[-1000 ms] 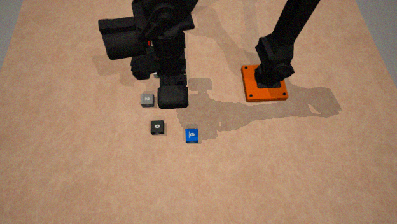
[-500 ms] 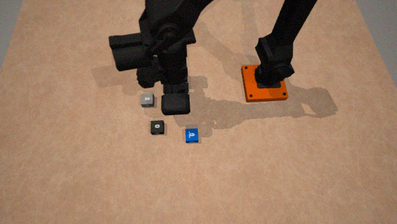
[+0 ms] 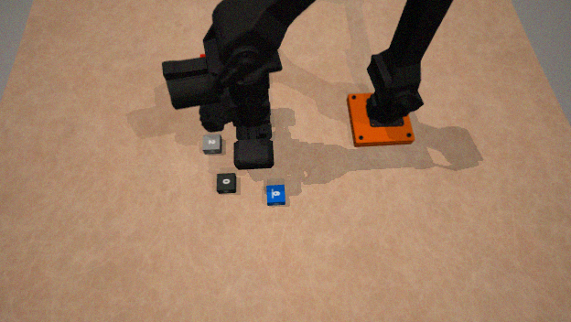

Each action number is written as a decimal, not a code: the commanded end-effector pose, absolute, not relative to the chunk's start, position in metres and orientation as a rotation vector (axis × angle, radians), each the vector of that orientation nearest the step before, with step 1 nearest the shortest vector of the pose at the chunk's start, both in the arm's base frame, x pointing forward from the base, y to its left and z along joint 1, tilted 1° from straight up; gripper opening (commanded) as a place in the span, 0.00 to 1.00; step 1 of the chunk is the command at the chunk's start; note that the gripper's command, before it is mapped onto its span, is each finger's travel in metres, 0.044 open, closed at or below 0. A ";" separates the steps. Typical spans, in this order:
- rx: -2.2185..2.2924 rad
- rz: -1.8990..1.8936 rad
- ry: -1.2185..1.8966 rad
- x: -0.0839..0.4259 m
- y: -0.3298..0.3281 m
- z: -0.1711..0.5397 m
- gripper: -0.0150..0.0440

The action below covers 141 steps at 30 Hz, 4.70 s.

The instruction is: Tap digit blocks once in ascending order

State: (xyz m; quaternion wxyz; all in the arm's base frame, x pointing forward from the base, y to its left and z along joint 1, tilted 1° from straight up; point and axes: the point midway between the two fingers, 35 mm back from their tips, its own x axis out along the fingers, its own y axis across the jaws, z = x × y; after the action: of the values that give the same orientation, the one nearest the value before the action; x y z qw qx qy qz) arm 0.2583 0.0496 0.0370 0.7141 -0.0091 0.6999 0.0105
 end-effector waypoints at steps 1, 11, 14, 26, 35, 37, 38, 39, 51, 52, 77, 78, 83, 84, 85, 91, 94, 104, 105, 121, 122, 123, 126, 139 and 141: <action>-0.020 0.022 1.552 0.258 0.050 0.046 0.29; -0.019 0.019 1.553 0.260 0.050 0.098 0.29; -0.019 0.019 1.553 0.257 0.049 0.137 0.29; -0.013 0.025 1.555 0.236 0.117 0.146 0.29; -0.010 0.028 1.558 0.215 0.157 0.144 0.29; -0.010 0.028 1.557 0.216 0.158 0.126 0.29; -0.010 0.028 1.557 0.217 0.159 0.112 0.29; -0.010 0.028 1.557 0.217 0.159 0.098 0.29; -0.010 0.028 1.558 0.215 0.158 0.059 0.29; -0.010 0.028 1.558 0.216 0.158 0.058 0.29; -0.010 0.028 1.558 0.215 0.157 0.065 0.29; -0.010 0.028 1.558 0.215 0.157 0.065 0.29; -0.010 0.028 1.557 0.217 0.159 0.084 0.29; -0.010 0.028 1.557 0.217 0.159 0.098 0.29; -0.010 0.028 1.557 0.217 0.159 0.112 0.29; -0.010 0.028 1.558 0.214 0.157 0.146 0.29; -0.008 0.025 1.557 0.217 0.153 0.146 0.29; 0.019 -0.040 1.543 0.263 0.059 0.149 0.29; 0.015 -0.038 1.543 0.267 0.049 0.149 0.29; -0.032 0.002 1.553 0.266 -0.133 0.148 0.29; -0.033 0.003 1.553 0.264 -0.138 0.148 0.29; -0.034 0.003 1.553 0.263 -0.141 0.148 0.29; -0.034 0.004 1.553 0.263 -0.142 0.148 0.29; -0.034 0.004 1.553 0.264 -0.143 0.067 0.29; -0.034 0.004 1.553 0.264 -0.143 0.065 0.29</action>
State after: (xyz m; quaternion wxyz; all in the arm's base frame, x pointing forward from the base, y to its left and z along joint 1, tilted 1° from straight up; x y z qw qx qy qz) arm 0.2636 -0.1428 0.0680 0.7096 -0.0125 0.7045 0.0015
